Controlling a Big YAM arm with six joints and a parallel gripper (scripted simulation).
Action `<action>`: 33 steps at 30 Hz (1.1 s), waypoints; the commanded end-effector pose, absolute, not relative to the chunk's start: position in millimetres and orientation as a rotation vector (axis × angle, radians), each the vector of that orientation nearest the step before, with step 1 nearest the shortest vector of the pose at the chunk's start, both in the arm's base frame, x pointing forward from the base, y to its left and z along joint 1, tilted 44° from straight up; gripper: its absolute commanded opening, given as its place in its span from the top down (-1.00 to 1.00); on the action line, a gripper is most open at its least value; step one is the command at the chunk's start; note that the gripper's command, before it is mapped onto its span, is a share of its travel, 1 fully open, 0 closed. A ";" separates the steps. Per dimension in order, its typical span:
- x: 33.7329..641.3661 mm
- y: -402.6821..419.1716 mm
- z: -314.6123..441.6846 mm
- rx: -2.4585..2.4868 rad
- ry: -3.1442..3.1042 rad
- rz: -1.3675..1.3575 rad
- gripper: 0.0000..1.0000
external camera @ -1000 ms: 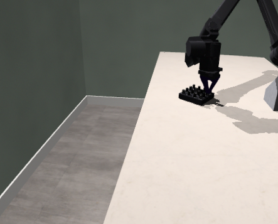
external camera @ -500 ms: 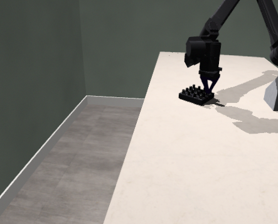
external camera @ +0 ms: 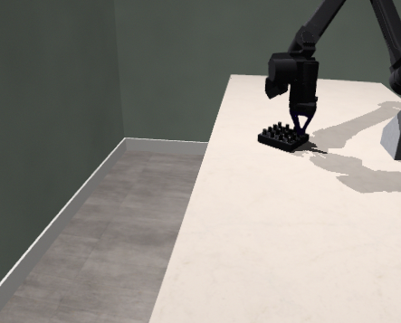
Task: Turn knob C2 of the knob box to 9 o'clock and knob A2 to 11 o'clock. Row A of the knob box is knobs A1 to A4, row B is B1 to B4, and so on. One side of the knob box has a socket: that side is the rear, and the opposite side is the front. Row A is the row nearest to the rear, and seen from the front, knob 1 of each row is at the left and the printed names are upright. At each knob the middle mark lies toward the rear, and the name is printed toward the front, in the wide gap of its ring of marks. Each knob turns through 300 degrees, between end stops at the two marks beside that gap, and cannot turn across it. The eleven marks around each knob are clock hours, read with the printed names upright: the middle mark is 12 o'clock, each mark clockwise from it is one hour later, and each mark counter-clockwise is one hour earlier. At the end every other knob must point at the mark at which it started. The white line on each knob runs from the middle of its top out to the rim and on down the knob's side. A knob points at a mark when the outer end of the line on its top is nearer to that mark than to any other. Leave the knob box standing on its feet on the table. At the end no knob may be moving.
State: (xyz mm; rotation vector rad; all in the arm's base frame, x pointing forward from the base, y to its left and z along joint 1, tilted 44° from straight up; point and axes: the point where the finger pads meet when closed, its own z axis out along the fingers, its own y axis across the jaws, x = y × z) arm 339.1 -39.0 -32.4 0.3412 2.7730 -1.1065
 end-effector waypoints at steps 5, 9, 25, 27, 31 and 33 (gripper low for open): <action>342.9 -39.1 -33.9 0.128 2.836 -1.131 0.86; 343.0 -39.1 -33.9 -0.012 2.871 -1.149 0.86; 343.0 -38.8 -33.8 -0.569 2.948 -1.192 0.86; 343.0 -38.8 -33.9 -0.650 2.951 -1.195 0.86; 343.0 -38.8 -33.9 -0.808 2.952 -1.199 0.86; 343.0 -38.8 -33.9 -0.883 2.949 -1.200 0.86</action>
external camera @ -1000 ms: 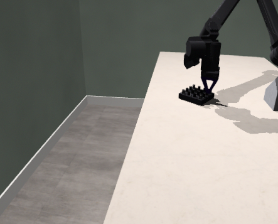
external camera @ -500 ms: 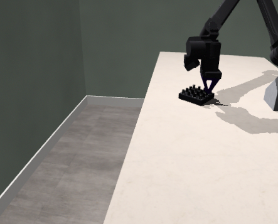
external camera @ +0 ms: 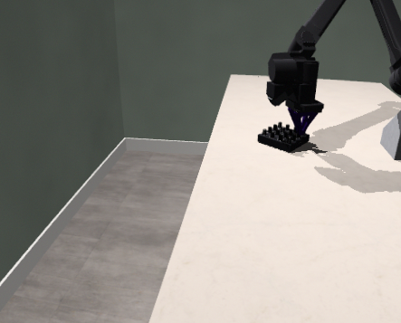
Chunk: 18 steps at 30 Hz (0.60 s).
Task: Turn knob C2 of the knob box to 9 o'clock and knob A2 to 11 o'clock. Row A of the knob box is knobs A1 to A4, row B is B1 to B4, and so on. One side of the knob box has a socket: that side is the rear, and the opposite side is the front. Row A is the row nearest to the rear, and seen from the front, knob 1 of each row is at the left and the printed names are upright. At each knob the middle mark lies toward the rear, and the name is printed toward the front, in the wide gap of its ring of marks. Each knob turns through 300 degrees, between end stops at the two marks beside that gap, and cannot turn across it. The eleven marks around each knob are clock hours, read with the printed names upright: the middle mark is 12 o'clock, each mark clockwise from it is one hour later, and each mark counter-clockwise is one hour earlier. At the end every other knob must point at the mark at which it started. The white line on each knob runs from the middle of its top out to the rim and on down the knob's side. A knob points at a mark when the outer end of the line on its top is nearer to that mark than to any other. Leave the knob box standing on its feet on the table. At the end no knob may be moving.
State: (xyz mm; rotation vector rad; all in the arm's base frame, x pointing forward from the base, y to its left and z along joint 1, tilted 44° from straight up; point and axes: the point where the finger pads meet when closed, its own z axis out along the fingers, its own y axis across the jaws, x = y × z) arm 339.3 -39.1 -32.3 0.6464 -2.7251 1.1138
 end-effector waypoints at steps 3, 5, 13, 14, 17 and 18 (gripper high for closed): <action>343.0 -38.8 -33.9 0.878 -2.612 1.066 0.86; 343.0 -38.8 -33.9 0.878 -2.612 1.066 0.86; 342.9 -38.8 -34.0 1.053 -2.501 1.026 0.86; 342.9 -38.8 -34.0 1.070 -2.490 1.022 0.86; 342.9 -38.8 -34.0 1.116 -2.458 1.010 0.86; 342.9 -38.8 -34.0 1.129 -2.448 1.007 0.86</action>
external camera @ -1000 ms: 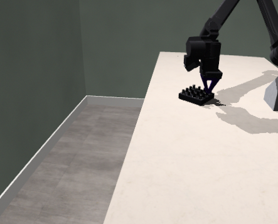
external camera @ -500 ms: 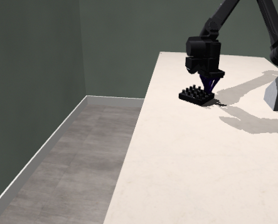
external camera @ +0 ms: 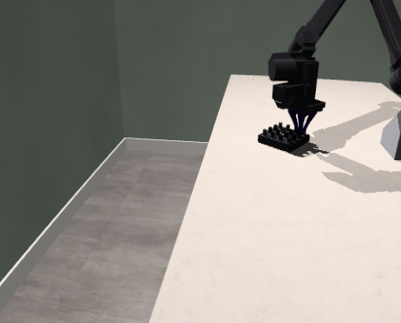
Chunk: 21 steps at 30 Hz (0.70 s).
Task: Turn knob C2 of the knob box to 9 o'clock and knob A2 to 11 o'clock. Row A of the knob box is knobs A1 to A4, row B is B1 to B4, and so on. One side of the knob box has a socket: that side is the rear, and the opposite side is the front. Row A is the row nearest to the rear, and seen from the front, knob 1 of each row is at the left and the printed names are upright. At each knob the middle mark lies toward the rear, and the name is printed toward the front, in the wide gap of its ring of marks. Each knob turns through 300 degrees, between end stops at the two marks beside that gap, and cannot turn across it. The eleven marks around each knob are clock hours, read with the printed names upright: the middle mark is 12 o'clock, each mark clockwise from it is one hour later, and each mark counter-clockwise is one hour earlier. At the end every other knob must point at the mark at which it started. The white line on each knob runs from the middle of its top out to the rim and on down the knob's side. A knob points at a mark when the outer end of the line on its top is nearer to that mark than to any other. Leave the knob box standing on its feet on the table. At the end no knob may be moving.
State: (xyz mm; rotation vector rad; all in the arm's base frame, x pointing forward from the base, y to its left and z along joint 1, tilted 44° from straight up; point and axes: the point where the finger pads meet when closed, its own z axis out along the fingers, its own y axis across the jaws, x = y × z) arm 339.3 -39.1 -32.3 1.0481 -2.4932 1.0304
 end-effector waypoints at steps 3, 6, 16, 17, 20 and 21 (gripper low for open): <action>342.8 -38.8 -34.0 1.152 -2.431 1.001 0.86; 342.8 -38.8 -34.0 1.171 -2.417 0.995 0.86; 342.8 -38.8 -34.0 1.219 -2.381 0.982 0.86; 342.8 -38.8 -34.0 1.220 -2.380 0.982 0.86; 342.8 -38.8 -34.0 1.221 -2.379 0.981 0.86; 342.8 -38.8 -34.0 1.221 -2.379 0.981 0.86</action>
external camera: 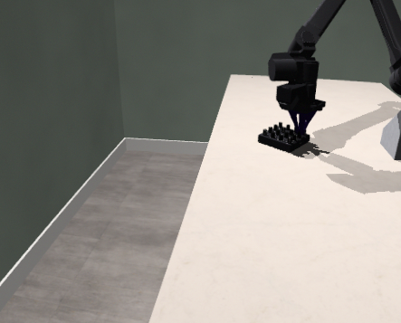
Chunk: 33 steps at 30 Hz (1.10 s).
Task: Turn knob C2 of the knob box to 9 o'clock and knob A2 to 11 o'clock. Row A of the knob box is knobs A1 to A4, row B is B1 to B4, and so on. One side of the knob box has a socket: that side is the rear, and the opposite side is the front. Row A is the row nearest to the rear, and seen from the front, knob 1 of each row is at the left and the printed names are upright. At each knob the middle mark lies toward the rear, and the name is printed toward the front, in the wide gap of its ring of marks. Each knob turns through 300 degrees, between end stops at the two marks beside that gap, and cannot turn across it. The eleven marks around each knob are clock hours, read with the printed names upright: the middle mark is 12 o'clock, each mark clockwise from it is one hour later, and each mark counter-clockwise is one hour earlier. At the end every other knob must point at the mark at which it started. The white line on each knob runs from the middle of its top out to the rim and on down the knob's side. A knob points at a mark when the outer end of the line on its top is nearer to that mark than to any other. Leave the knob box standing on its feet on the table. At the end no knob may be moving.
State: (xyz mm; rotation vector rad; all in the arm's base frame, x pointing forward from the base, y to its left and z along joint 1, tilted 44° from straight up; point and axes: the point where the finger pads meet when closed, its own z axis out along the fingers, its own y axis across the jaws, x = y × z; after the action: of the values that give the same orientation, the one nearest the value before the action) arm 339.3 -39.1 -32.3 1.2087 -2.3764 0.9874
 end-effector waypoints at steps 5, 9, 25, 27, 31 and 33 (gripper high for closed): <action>342.8 -38.8 -34.0 1.219 -2.381 0.982 0.86; 342.8 -38.8 -34.0 1.218 -2.381 0.982 0.86; 342.8 -38.9 -34.0 1.218 -2.381 0.983 0.65; 342.8 -38.9 -34.0 1.218 -2.381 0.983 0.65; 342.8 -38.9 -34.0 1.218 -2.381 0.983 0.65; 342.8 -38.9 -34.0 1.218 -2.381 0.983 0.65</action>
State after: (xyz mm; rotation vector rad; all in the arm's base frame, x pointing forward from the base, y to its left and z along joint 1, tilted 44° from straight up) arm 339.2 -39.0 -32.4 1.2138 -2.3729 0.9849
